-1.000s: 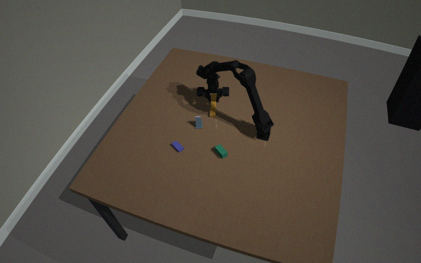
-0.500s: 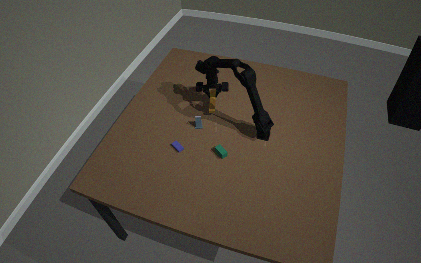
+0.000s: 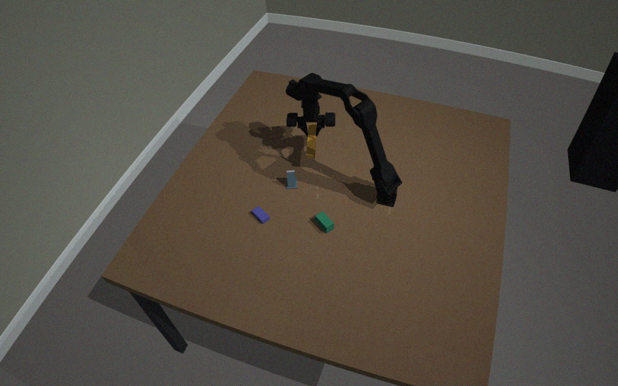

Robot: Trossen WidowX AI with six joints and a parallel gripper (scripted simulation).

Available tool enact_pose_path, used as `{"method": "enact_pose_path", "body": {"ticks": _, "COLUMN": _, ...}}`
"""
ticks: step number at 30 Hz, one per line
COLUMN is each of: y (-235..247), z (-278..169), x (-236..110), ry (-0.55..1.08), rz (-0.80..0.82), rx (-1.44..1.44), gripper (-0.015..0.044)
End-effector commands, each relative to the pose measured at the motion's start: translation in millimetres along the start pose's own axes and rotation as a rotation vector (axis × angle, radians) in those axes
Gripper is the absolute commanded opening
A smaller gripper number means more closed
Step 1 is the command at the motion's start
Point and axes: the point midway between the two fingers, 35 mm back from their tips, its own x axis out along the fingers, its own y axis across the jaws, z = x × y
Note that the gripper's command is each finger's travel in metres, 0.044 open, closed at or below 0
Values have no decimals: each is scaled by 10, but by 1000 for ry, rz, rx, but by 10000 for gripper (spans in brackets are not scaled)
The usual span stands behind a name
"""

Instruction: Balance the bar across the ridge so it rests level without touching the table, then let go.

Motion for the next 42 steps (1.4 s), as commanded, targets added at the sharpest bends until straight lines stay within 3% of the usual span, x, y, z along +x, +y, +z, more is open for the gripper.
{"method": "enact_pose_path", "body": {"ticks": 1, "y": 1, "z": -7, "x": -153, "ry": -3, "rz": 10, "rx": 3, "gripper": 0}}
{"method": "enact_pose_path", "body": {"ticks": 15, "y": -18, "z": -59, "x": -426, "ry": -2, "rz": 11, "rx": 2, "gripper": 0}}
{"method": "enact_pose_path", "body": {"ticks": 42, "y": 528, "z": -956, "x": -443, "ry": 7, "rz": 17, "rx": -65, "gripper": 0}}
